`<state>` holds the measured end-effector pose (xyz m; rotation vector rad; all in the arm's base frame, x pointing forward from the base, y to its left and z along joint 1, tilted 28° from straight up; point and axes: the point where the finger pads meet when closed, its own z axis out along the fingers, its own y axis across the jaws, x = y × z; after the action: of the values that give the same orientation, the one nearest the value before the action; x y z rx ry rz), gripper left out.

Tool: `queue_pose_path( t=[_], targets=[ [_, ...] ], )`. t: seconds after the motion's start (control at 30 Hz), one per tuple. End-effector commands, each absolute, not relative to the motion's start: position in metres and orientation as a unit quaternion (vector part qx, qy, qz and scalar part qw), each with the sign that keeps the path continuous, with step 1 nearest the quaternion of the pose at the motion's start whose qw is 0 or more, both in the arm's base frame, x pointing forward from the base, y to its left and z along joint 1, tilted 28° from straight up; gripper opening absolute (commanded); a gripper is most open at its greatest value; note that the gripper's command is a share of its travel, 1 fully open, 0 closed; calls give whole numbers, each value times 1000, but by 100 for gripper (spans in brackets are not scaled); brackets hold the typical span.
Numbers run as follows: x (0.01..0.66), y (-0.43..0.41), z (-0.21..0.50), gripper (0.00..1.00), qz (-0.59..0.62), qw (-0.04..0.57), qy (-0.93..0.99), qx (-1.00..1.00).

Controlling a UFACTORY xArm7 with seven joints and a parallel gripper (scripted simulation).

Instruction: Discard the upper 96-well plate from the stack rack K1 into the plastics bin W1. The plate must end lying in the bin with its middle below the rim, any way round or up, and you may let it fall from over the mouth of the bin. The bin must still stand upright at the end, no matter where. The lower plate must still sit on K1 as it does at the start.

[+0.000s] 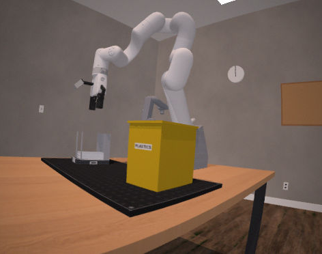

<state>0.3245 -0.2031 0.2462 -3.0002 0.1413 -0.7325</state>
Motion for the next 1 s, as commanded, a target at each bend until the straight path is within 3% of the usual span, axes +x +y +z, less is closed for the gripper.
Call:
queue_pose_path(
  t=[0.0,0.97],
  targets=[
    [325,-204,248,100,-239,24,45,-970],
    [345,-203,209,100,-239,24,46,-970]
  ],
)
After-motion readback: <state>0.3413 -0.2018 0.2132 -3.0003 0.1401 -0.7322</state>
